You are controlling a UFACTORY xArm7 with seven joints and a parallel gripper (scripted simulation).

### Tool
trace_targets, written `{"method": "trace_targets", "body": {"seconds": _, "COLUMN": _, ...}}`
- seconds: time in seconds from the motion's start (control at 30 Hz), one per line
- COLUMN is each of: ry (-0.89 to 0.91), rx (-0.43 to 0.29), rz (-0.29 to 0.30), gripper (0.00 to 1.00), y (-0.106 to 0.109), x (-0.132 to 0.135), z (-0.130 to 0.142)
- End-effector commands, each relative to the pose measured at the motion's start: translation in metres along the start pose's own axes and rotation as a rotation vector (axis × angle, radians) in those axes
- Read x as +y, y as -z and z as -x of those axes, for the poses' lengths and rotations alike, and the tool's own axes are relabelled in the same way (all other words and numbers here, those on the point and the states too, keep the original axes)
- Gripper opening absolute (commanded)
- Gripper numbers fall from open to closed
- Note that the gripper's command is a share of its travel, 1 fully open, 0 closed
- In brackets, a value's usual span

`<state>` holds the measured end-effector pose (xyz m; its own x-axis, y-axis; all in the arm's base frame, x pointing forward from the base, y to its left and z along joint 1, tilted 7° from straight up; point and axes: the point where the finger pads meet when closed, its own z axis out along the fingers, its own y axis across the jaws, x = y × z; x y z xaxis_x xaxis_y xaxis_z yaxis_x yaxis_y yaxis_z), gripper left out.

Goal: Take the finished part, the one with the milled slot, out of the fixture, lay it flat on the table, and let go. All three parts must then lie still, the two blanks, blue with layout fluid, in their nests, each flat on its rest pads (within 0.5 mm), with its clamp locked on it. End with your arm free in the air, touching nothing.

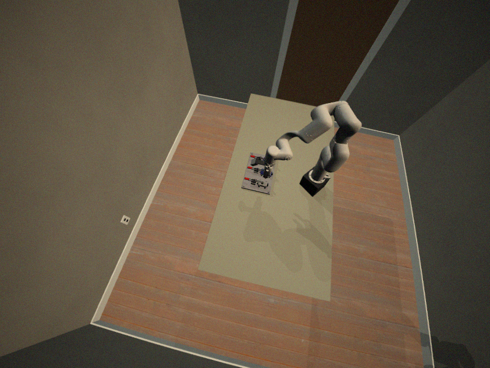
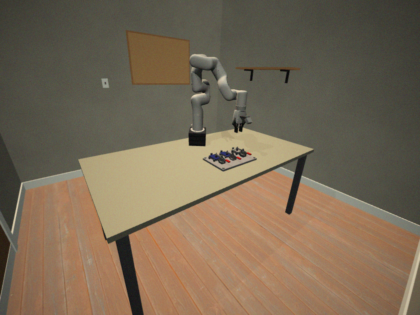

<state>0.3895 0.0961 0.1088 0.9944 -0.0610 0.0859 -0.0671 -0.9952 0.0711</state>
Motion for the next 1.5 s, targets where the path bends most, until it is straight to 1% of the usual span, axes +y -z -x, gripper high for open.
{"method": "trace_targets", "body": {"seconds": 0.0, "ry": 0.0, "rx": 0.004, "rz": -0.001, "gripper": 0.47, "y": 0.001, "x": -0.001, "z": -0.001}}
{"method": "trace_targets", "body": {"seconds": 0.7, "ry": 0.0, "rx": 0.004, "rz": -0.001, "gripper": 0.47, "y": -0.001, "x": -0.001, "z": -0.001}}
{"method": "trace_targets", "body": {"seconds": 0.83, "ry": 0.0, "rx": 0.004, "rz": -0.001, "gripper": 0.47, "y": -0.011, "x": -0.001, "z": -0.001}}
{"method": "trace_targets", "body": {"seconds": 1.0, "ry": 0.0, "rx": 0.004, "rz": -0.001, "gripper": 0.47, "y": -0.033, "x": -0.001, "z": -0.002}}
{"method": "trace_targets", "body": {"seconds": 1.07, "ry": 0.0, "rx": 0.004, "rz": -0.001, "gripper": 0.47, "y": -0.033, "x": -0.001, "z": -0.002}}
{"method": "trace_targets", "body": {"seconds": 1.23, "ry": 0.0, "rx": 0.004, "rz": -0.001, "gripper": 0.47, "y": -0.052, "x": -0.001, "z": -0.002}}
{"method": "trace_targets", "body": {"seconds": 1.33, "ry": 0.0, "rx": 0.004, "rz": -0.001, "gripper": 0.47, "y": -0.058, "x": -0.001, "z": -0.002}}
{"method": "trace_targets", "body": {"seconds": 1.47, "ry": 0.0, "rx": 0.004, "rz": -0.001, "gripper": 0.47, "y": -0.059, "x": -0.001, "z": -0.002}}
